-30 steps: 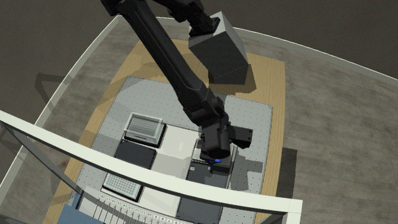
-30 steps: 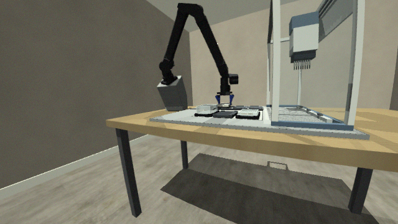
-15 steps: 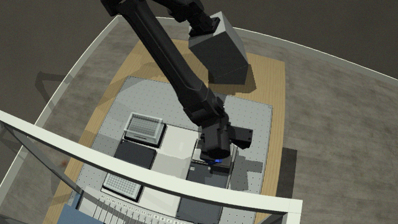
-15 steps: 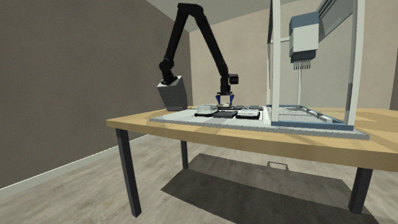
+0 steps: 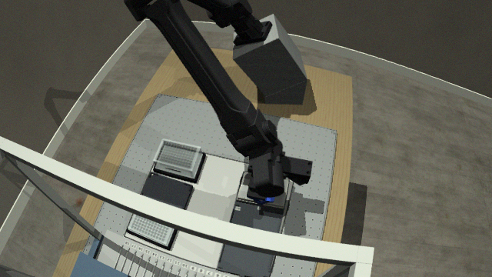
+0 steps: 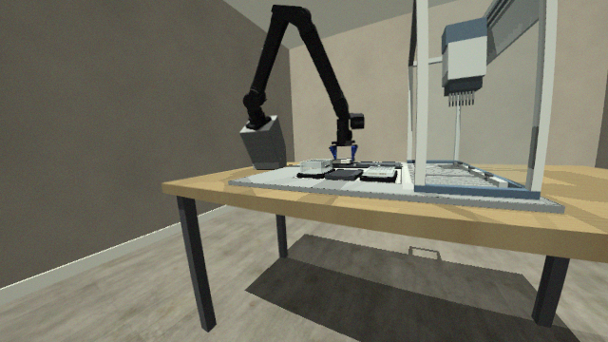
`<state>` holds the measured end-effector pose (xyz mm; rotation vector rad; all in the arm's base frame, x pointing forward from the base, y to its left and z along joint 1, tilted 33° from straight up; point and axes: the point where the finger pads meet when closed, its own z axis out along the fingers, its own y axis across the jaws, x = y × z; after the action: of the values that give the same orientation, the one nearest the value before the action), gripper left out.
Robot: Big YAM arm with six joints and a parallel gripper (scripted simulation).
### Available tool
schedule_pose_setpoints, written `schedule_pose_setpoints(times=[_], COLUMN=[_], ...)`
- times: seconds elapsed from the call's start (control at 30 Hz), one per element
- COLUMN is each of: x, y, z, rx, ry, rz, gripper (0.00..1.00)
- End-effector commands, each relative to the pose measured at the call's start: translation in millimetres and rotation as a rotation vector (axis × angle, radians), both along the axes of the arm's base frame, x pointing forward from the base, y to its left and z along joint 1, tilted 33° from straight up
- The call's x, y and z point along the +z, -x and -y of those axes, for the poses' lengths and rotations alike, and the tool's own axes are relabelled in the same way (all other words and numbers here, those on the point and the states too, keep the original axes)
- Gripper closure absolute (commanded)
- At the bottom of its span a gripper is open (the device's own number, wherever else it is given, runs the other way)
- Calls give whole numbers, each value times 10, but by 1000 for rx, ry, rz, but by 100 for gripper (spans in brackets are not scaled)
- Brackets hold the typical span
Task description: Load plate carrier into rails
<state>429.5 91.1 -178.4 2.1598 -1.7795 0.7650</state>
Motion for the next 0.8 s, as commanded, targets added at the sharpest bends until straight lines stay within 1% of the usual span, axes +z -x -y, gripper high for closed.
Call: schedule_pose_setpoints(times=[0.0, 0.77], x=[-74, -112], y=[32, 71], z=[94, 134], rx=[-4, -4], ry=[7, 7], rz=[-16, -17], gripper=[100, 100])
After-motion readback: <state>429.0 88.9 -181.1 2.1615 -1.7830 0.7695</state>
